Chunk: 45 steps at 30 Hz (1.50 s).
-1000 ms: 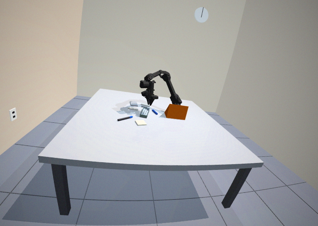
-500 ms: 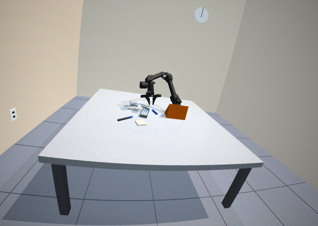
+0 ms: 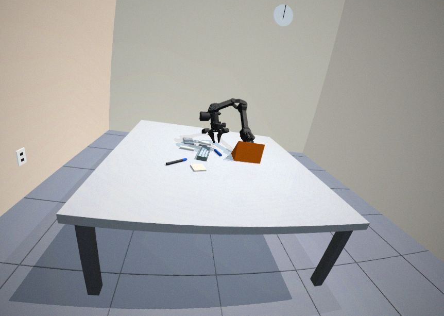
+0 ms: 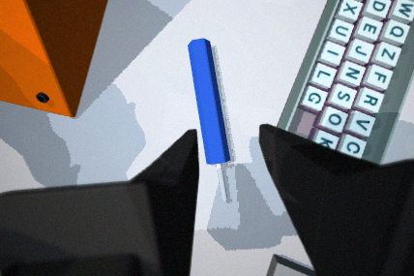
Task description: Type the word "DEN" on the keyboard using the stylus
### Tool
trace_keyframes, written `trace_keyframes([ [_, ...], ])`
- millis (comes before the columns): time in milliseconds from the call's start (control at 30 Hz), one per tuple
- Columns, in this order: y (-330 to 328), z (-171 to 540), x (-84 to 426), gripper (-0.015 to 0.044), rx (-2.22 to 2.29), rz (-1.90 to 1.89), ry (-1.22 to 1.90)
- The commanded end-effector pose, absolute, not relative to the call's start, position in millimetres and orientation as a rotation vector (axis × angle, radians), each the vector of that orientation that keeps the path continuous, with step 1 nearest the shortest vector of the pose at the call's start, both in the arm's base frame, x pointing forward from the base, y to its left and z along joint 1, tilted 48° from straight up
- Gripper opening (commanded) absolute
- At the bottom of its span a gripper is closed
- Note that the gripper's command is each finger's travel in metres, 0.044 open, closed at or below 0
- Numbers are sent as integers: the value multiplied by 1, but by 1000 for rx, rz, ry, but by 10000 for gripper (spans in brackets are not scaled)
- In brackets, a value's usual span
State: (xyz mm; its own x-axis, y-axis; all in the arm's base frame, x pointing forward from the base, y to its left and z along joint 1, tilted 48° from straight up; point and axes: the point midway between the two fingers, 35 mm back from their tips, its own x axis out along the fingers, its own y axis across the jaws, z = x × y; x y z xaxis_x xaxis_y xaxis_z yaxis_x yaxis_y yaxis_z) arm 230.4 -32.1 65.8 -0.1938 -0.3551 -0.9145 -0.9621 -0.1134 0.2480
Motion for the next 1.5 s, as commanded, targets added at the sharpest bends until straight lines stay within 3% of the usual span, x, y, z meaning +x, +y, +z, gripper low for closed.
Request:
trace_keyframes([
  [0,-36,69,223,150,-1524,1430,1476],
  [1467,-55,51,223,150,-1524,1429,1477],
])
